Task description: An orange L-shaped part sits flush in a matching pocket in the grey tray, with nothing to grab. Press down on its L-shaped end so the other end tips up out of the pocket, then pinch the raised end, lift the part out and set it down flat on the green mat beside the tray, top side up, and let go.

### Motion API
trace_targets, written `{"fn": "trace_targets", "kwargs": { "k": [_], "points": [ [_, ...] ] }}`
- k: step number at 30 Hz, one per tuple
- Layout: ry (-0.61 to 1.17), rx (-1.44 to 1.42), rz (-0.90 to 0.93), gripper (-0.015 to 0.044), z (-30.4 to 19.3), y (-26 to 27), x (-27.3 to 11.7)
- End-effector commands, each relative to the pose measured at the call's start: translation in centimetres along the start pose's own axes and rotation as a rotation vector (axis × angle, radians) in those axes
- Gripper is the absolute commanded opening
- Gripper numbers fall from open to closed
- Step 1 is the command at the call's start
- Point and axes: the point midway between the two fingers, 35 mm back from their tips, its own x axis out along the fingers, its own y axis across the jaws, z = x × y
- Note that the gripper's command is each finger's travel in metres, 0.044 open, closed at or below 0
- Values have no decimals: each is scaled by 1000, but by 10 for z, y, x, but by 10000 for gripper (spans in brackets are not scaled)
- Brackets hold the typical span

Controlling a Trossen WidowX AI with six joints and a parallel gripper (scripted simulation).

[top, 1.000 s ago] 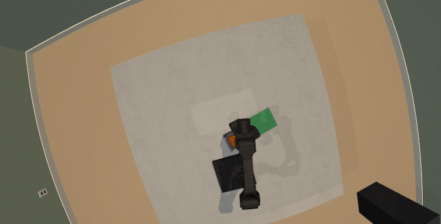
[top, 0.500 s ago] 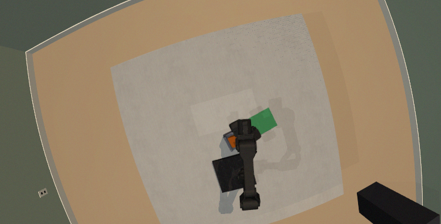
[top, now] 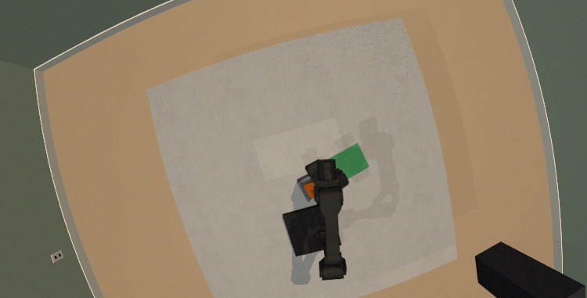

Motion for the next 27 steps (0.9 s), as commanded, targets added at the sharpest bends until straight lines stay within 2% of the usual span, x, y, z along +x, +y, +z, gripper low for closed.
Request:
{"fn": "trace_targets", "kwargs": {
  "k": [1, 12, 27],
  "points": [
    [2, -5, 5, 0, 0, 0, -5],
    [1, -5, 5, 0, 6, 0, -8],
    [-5, -5, 4, 0, 70, -6, -5]
  ]
}}
